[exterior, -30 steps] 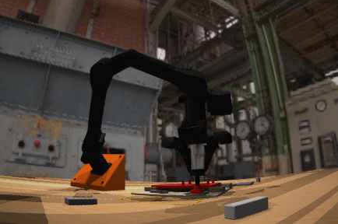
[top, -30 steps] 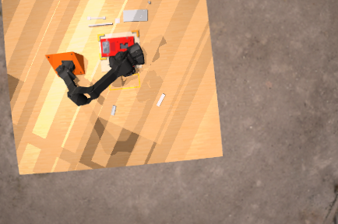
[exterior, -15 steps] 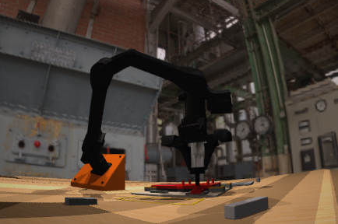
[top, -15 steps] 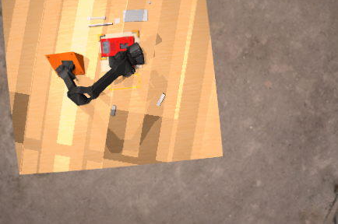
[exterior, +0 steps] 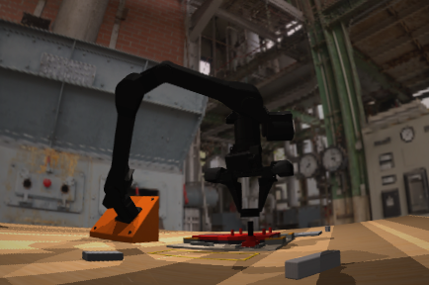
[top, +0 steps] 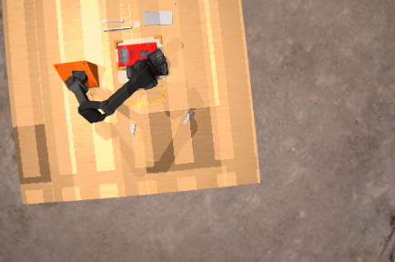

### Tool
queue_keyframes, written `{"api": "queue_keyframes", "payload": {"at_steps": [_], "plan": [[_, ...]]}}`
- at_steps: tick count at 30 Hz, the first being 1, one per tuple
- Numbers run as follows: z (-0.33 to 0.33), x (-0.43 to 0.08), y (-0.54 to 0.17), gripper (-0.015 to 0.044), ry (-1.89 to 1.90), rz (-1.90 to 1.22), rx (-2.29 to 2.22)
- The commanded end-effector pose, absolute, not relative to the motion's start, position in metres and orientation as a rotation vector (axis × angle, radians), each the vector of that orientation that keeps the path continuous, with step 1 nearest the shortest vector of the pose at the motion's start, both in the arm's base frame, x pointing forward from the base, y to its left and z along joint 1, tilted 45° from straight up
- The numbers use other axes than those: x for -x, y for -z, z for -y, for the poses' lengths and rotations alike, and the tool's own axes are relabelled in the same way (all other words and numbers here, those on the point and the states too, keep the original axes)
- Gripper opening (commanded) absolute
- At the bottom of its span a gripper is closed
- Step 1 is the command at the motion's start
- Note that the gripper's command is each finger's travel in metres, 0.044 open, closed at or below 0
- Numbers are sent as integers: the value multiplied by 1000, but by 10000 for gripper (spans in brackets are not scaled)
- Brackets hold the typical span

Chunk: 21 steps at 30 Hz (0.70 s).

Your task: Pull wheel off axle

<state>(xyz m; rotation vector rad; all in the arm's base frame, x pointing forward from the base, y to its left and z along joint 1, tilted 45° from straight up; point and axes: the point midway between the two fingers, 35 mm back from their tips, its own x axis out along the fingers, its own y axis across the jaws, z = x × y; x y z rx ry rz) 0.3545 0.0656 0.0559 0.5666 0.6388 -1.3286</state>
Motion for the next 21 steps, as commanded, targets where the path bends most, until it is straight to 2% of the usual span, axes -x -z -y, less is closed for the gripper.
{"api": "queue_keyframes", "payload": {"at_steps": [1,7,21], "plan": [[-74,-354,-64,0,1328,-637,-576],[-85,-351,-76,0,1328,-638,-576],[-55,-341,-99,0,1325,-640,-570]]}}
